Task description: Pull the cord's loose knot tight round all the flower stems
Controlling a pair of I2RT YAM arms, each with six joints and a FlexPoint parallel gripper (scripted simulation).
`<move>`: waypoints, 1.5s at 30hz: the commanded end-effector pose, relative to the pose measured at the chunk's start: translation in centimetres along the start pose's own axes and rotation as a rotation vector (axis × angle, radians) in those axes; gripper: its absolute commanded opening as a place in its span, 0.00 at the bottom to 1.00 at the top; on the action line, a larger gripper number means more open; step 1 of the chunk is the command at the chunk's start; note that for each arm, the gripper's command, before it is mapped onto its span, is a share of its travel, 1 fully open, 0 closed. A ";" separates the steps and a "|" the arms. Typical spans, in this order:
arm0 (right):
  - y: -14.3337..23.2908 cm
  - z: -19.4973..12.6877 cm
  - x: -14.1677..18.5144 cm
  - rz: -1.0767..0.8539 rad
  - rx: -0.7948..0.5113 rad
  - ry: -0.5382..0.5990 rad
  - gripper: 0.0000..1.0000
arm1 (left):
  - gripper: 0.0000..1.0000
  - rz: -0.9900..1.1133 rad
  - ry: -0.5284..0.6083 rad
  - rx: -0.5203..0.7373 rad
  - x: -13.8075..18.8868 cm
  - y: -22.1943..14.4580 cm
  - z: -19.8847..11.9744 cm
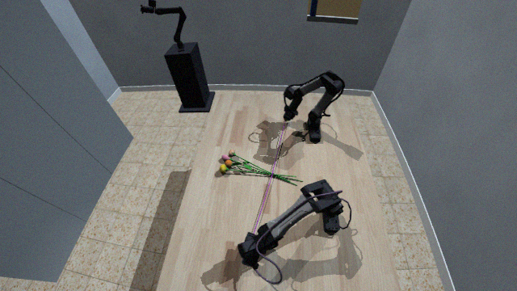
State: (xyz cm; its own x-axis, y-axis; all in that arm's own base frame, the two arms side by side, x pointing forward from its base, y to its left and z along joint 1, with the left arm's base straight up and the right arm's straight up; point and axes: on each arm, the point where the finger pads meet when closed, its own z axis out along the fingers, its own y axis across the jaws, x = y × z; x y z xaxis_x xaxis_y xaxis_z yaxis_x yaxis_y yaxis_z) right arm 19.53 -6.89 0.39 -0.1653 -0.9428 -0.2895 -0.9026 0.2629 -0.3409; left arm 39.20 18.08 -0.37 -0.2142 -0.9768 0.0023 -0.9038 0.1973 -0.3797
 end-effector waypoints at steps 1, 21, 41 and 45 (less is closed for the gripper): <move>-1.5 -0.2 1.9 -0.019 0.038 0.090 0.00 | 0.00 0.011 -0.124 0.054 -3.0 -1.5 -1.2; -1.2 -3.0 0.3 -0.023 0.060 0.017 0.50 | 0.39 0.017 -0.041 0.056 -1.1 -1.0 -4.2; -0.1 -4.0 0.1 0.004 0.002 0.003 0.65 | 0.65 0.140 -0.035 0.042 1.1 -1.0 -6.5; -0.1 -4.0 0.1 0.004 0.002 0.003 0.65 | 0.65 0.294 -0.044 0.054 3.4 -1.2 -7.0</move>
State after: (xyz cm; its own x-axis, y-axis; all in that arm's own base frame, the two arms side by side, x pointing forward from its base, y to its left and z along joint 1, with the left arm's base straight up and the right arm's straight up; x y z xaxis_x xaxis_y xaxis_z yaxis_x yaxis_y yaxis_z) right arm 18.26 -7.92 4.11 -0.1642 -0.9467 -0.2771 -0.8978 0.2598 -0.3557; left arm 36.61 16.53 4.83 -0.3419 -0.9376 -0.0632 -0.8570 0.3387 -0.3883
